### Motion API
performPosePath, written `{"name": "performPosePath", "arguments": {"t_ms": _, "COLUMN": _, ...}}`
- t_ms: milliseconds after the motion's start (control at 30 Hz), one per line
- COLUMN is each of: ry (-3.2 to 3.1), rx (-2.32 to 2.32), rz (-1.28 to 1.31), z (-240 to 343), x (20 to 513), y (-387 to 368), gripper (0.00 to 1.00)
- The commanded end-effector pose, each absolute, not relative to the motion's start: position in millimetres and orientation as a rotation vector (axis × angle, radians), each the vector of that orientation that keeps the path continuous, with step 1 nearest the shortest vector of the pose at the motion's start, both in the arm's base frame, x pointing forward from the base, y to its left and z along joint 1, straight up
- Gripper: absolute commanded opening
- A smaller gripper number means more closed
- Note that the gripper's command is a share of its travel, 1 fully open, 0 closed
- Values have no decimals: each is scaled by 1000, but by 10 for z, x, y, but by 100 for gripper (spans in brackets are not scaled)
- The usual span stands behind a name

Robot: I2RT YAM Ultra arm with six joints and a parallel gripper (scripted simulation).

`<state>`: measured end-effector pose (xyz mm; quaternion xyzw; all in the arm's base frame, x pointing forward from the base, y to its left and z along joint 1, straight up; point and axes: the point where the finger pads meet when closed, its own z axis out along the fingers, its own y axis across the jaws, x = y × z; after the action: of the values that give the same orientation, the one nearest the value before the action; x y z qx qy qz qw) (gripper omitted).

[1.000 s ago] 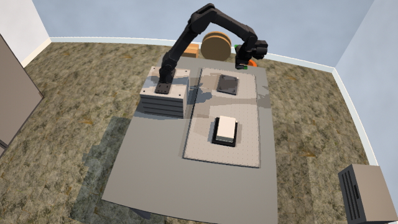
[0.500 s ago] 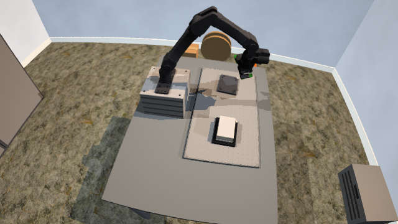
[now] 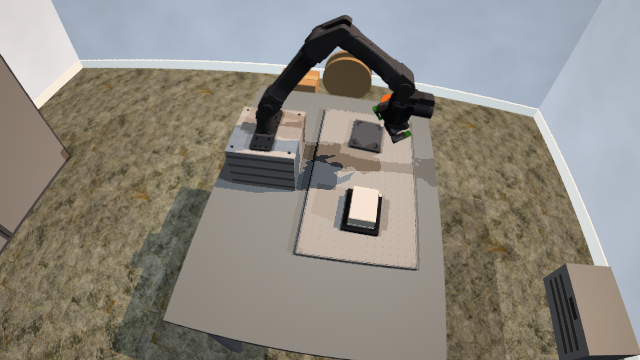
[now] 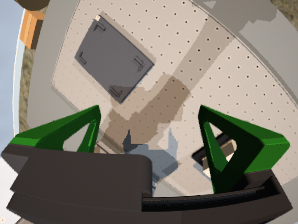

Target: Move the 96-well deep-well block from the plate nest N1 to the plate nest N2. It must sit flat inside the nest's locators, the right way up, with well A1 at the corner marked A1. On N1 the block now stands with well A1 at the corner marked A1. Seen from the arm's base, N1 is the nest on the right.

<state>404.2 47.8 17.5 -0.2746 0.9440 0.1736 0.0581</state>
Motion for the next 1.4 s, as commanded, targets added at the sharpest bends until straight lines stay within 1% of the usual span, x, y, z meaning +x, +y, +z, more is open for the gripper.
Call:
{"name": "performPosePath", "arguments": {"t_ms": 0, "ry": 2766, "rx": -1016, "rz": 436, "z": 189, "x": 4108, "y": 343, "gripper": 100}}
{"name": "performPosePath", "arguments": {"t_ms": 233, "ry": 2738, "rx": -1094, "rz": 390, "z": 115, "x": 4101, "y": 103, "gripper": 100}}
{"name": "performPosePath", "arguments": {"t_ms": 733, "ry": 2591, "rx": -1489, "rz": 182, "z": -64, "x": 4012, "y": -519, "gripper": 100}}
{"name": "performPosePath", "arguments": {"t_ms": 867, "ry": 2592, "rx": -1489, "rz": 181, "z": -108, "x": 3977, "y": -678, "gripper": 100}}
{"name": "performPosePath", "arguments": {"t_ms": 1133, "ry": 2494, "rx": -1730, "rz": 82, "z": -207, "x": 3859, "y": -1050, "gripper": 100}}
{"name": "performPosePath", "arguments": {"t_ms": 1367, "ry": 2459, "rx": -1811, "rz": 54, "z": -263, "x": 3772, "y": -1268, "gripper": 100}}
